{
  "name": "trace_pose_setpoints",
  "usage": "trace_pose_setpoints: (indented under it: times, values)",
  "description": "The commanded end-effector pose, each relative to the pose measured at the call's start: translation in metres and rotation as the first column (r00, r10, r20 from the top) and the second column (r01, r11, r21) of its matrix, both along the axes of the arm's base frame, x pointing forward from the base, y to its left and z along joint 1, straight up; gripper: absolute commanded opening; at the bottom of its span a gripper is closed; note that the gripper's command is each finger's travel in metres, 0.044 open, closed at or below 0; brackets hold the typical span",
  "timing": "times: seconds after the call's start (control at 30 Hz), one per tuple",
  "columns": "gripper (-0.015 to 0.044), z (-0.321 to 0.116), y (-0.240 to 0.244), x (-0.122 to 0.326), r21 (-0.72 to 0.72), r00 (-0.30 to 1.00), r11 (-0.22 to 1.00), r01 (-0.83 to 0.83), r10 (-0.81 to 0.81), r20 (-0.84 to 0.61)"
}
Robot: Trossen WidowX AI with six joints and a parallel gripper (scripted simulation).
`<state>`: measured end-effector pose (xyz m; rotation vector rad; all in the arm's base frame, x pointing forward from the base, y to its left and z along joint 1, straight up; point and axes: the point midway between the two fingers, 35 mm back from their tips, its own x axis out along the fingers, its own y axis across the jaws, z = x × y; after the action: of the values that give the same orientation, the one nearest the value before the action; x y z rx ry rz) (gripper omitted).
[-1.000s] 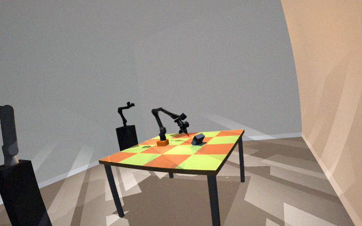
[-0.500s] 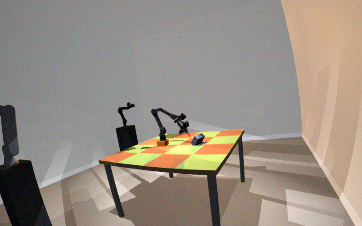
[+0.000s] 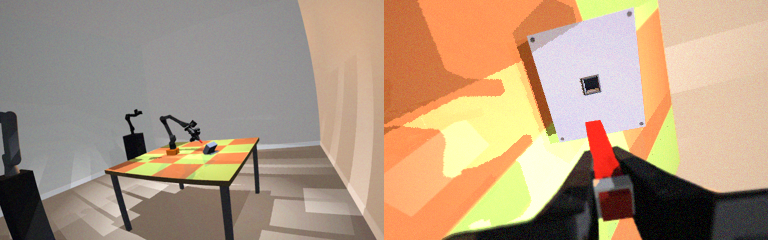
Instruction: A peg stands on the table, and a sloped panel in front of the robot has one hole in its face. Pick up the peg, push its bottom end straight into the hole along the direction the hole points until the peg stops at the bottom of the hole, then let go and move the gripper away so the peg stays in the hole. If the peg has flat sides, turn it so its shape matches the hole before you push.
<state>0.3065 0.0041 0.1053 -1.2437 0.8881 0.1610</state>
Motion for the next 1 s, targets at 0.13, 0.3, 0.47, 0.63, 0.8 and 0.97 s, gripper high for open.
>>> trace_pose_setpoints:
  times: [0.13,0.3,0.47,0.63,0.8,0.97]
  values:
    - [0.0,-0.001,0.001,0.005,-0.015,1.0,1.0,-0.015,0.015,0.014]
    - [0.0,-0.004,0.001,0.01,-0.02,1.0,1.0,-0.023,0.023,0.018]
    - [0.0,-0.008,0.0,0.015,-0.024,0.999,0.999,-0.031,0.031,0.022]
    - [0.0,-0.011,0.0,0.019,-0.03,0.999,0.999,-0.039,0.039,0.027]
    - [0.0,-0.014,0.0,0.024,-0.035,0.998,0.998,-0.046,0.047,0.031]
    - [0.0,-0.018,-0.001,0.028,-0.041,0.998,0.998,-0.054,0.055,0.036]
